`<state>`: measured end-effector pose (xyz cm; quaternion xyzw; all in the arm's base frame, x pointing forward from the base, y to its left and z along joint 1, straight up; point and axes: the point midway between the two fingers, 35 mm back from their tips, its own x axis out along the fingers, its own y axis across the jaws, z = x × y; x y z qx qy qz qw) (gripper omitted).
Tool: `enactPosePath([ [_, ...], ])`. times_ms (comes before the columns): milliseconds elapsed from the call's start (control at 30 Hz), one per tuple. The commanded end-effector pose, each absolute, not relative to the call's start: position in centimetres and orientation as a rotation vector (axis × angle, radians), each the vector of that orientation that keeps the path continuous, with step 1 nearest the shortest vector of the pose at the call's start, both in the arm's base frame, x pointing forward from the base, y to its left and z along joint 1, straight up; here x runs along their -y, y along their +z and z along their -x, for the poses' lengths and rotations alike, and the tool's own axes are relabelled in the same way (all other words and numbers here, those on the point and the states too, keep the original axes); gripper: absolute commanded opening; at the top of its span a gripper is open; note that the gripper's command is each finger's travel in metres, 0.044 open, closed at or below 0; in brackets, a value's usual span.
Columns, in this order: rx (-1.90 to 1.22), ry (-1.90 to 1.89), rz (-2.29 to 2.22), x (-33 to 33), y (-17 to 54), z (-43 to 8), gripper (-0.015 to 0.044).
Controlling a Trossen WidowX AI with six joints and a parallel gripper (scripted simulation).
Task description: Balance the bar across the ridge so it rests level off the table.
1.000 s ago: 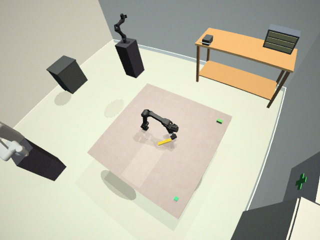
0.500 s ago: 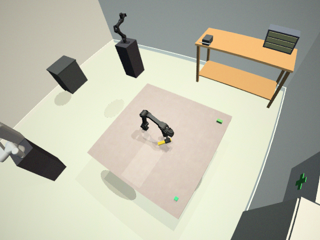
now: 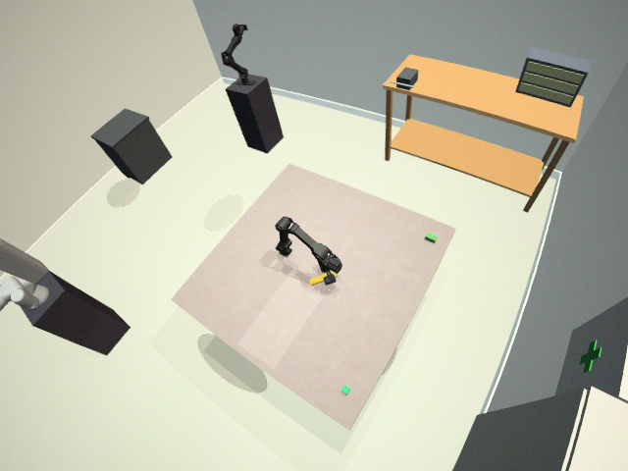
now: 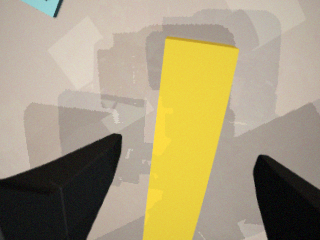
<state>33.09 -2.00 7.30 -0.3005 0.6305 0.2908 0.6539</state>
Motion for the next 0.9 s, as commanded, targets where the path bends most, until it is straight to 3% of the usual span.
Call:
enactPosePath([
  [0, -1.436, 0.665, 0.688, 2.1, 6.6, -33.0, 0.0315],
  [800, -1.436, 0.665, 0.688, 2.1, 4.9, -33.0, 0.0315],
  [867, -1.437, 0.663, 0.679, 2.0, 4.9, -33.0, 0.0263],
])
